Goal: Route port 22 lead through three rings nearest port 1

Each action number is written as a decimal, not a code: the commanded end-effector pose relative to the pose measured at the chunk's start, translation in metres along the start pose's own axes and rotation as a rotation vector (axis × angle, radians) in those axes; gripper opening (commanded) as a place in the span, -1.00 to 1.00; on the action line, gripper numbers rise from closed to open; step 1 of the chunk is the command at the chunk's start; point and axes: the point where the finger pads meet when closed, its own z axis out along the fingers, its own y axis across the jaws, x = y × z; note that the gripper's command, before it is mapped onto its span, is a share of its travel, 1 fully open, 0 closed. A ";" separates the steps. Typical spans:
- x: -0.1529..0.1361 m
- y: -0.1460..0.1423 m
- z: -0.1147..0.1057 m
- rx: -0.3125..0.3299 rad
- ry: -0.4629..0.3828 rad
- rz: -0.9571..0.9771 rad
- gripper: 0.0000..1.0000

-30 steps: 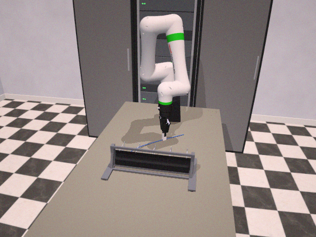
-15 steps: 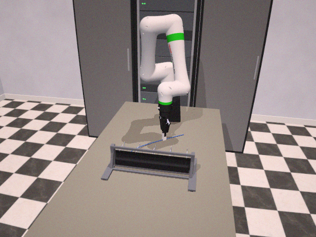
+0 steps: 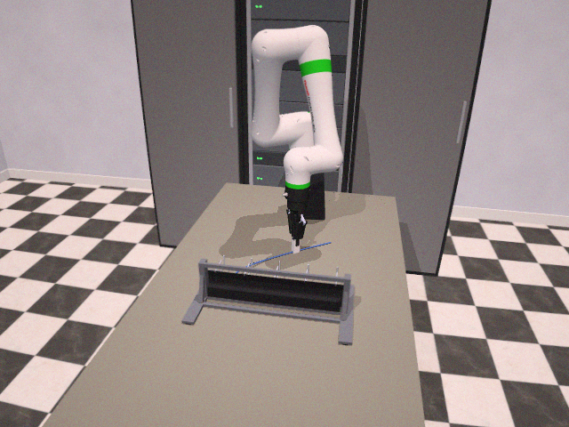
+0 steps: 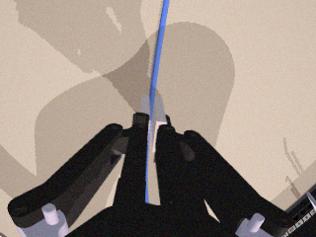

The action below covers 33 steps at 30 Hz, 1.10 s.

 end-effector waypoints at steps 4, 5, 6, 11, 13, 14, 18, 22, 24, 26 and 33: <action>0.000 0.000 -0.001 0.000 0.000 0.000 -1.00; 0.000 0.000 -0.001 0.000 0.000 0.000 -1.00; 0.000 0.000 -0.002 0.000 0.000 0.000 -1.00; 0.000 0.000 -0.005 0.000 0.000 0.000 -1.00; 0.000 0.000 -0.006 0.000 0.000 0.000 -1.00; 0.000 0.000 -0.007 0.000 0.000 0.000 -1.00; 0.000 0.000 -0.009 0.000 0.000 0.000 -1.00; 0.000 0.000 -0.014 0.000 0.000 0.000 -1.00; 0.000 0.000 -0.016 0.000 0.000 0.000 -1.00; 0.000 0.000 -0.018 0.000 0.000 0.000 -1.00; 0.000 0.000 -0.026 0.000 0.000 0.000 -1.00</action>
